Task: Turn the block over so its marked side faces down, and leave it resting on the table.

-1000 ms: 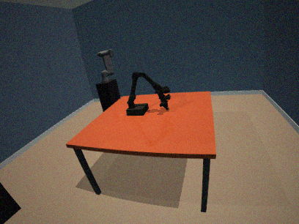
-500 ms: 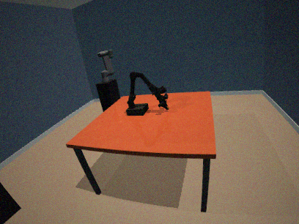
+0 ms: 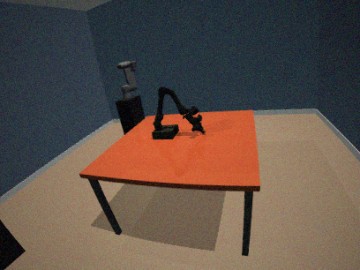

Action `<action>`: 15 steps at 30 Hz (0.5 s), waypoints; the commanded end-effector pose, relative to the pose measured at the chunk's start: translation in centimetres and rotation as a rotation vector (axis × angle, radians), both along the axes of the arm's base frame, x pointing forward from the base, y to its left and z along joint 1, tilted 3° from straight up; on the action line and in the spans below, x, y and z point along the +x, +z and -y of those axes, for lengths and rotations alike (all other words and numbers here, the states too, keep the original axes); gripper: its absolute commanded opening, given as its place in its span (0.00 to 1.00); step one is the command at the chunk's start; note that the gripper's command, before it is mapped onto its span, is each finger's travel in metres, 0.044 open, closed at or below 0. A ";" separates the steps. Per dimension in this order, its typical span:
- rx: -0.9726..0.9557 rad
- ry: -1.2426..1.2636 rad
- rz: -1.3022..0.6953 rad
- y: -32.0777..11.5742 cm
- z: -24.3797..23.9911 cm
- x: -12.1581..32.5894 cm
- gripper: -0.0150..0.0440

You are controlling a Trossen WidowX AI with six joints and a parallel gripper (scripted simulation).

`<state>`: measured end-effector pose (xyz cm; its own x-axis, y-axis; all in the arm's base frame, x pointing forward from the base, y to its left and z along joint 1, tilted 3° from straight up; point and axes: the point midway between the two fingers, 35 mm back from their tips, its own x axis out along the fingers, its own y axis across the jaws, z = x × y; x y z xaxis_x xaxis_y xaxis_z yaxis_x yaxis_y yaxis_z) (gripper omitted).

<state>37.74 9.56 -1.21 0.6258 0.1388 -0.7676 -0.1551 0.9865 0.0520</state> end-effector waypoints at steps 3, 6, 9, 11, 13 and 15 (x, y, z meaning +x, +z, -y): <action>0.012 -0.012 0.088 -1.3 0.0 -0.1 0.25; 0.018 -0.014 0.132 -1.5 0.0 -0.1 0.25; 0.025 -0.017 0.176 -1.7 0.0 -0.3 0.25; 0.030 -0.019 0.205 -1.7 0.1 -0.4 0.25; 0.035 -0.021 0.234 -1.7 0.1 -0.5 0.25; 0.041 -0.023 0.263 -1.7 0.1 -0.7 0.25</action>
